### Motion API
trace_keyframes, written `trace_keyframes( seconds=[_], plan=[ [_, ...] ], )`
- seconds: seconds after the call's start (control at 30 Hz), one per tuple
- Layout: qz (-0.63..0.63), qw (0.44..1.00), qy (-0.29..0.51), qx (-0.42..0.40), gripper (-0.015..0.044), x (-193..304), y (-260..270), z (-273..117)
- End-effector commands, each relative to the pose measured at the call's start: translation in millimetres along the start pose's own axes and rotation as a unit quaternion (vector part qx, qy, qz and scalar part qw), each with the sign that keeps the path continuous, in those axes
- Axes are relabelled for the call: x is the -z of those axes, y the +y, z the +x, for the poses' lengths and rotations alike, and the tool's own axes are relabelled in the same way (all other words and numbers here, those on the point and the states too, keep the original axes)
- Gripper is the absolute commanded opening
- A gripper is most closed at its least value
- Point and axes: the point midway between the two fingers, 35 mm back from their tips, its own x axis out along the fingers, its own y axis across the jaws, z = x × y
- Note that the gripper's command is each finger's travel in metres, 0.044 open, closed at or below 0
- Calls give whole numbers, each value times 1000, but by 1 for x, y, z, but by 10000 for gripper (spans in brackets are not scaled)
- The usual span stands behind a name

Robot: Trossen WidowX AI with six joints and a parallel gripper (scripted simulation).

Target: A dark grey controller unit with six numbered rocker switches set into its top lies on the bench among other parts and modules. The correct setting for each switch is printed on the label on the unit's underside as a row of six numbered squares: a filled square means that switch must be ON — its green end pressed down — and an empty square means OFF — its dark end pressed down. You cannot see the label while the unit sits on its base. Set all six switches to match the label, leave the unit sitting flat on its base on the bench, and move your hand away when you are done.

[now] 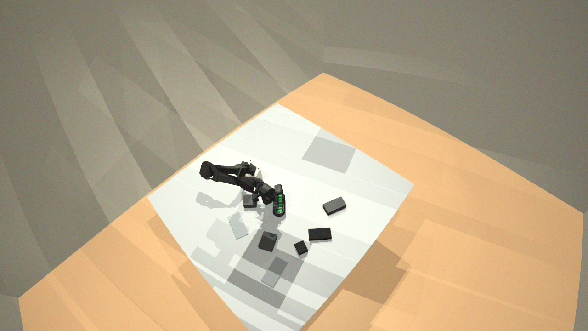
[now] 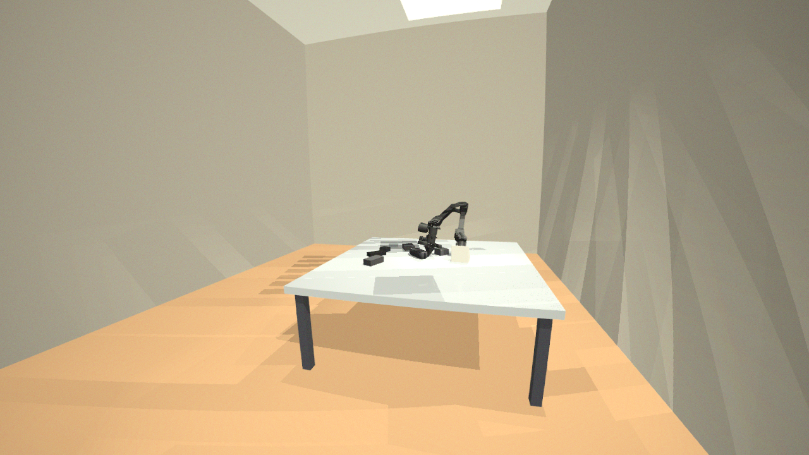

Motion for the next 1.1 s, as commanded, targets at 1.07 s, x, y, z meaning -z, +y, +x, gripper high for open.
trace_keyframes(
  seconds=[1.07],
  plan=[
    [3,1000,0,-2,0,-12,40,12]
  ],
)
